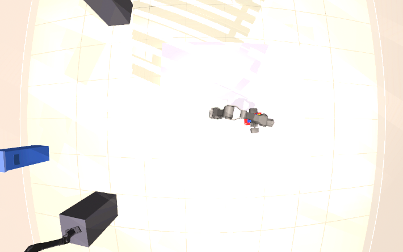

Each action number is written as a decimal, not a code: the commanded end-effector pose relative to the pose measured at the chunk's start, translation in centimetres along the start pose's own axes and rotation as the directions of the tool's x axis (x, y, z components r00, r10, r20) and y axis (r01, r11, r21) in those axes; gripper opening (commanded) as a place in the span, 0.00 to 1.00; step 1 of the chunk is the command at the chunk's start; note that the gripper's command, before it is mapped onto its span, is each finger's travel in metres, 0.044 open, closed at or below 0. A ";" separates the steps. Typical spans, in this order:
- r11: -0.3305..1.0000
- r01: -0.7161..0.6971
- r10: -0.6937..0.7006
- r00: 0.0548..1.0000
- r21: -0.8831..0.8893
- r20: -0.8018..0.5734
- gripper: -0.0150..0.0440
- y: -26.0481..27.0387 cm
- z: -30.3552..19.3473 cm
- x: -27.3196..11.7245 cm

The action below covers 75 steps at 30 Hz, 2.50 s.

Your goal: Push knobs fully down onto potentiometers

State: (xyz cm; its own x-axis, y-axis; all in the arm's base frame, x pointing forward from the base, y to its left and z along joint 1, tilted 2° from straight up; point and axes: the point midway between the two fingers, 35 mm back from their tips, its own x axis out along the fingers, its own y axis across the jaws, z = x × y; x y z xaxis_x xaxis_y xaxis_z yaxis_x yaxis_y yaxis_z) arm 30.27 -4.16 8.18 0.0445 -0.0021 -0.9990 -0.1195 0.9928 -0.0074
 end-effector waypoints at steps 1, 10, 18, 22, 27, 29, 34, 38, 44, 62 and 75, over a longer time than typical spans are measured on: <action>1.000 0.001 -0.001 1.000 0.000 0.001 0.57 0.0 0.0 0.0; 0.985 -0.019 0.017 1.000 0.171 0.015 0.25 1.7 1.3 -0.8; 0.901 -0.019 0.014 1.000 0.434 0.014 0.25 2.0 2.4 -1.5; 0.832 -0.018 0.013 1.000 0.554 0.013 0.25 2.2 2.9 -1.9; 0.724 -0.017 0.011 1.000 0.689 0.013 0.25 2.4 3.6 -2.3; 0.675 -0.016 0.010 1.000 0.738 0.013 0.25 2.5 3.8 -2.5; 0.538 -0.015 0.009 1.000 0.843 0.012 0.25 2.7 4.5 -2.9; 0.416 -0.014 0.007 1.000 0.909 0.012 0.25 3.0 4.9 -3.3; 0.220 -0.012 0.005 1.000 0.976 0.011 0.25 3.3 5.6 -3.8; -0.369 -0.010 -0.001 1.000 0.929 0.010 0.25 4.4 7.5 -5.1; -0.375 -0.010 -0.001 1.000 0.927 0.010 0.25 4.4 7.6 -3.1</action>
State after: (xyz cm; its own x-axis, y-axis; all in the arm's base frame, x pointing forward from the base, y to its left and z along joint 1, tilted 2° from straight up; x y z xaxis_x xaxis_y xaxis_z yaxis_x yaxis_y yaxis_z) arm 37.06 1.11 11.70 0.0487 0.0011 -0.9988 0.9654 -0.2564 0.0468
